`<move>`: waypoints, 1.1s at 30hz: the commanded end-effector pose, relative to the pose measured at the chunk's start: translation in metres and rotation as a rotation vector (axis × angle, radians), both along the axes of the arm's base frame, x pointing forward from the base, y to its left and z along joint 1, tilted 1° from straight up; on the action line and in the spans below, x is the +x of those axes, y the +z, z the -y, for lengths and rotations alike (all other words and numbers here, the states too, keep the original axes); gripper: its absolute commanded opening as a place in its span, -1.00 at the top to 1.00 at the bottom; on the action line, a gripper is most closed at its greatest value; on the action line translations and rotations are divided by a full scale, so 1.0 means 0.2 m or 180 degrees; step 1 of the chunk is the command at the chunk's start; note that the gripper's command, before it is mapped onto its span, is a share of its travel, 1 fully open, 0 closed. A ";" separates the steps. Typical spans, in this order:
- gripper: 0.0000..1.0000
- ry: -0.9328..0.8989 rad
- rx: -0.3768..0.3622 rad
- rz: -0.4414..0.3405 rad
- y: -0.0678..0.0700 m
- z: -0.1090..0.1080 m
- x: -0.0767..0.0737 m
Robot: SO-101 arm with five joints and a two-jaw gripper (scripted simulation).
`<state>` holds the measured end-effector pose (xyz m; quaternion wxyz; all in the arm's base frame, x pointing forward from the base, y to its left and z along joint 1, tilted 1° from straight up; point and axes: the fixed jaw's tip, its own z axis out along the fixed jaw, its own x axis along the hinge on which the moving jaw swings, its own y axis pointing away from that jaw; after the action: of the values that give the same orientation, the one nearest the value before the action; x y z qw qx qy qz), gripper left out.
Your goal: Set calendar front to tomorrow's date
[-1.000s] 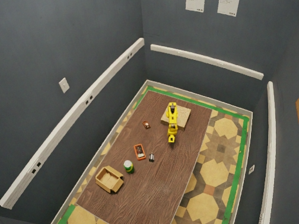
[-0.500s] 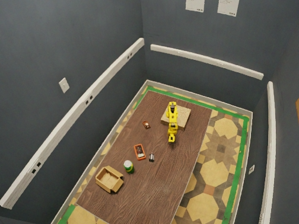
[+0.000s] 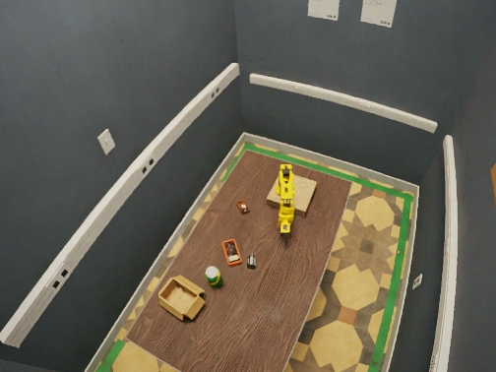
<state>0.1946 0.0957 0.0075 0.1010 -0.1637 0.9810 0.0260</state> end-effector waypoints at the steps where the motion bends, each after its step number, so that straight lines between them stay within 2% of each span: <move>1: 1.00 0.0055 0.0119 0.0289 0.00 0.00 0.00; 6: 1.00 0.0067 0.0188 0.0459 0.00 0.00 -0.01; 18: 1.00 0.0074 0.0224 0.0549 -0.01 0.00 0.00; 22: 1.00 0.0089 0.0294 0.0726 -0.02 0.00 0.01; 27: 1.00 0.0116 0.0424 0.1065 -0.03 -0.01 0.02; 29: 1.00 0.0116 0.0424 0.1065 -0.03 -0.01 0.02; 33: 1.00 0.0136 0.0528 0.1345 -0.02 -0.01 0.03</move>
<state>0.1988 0.0976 0.0017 0.2756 -0.1747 0.9429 0.0668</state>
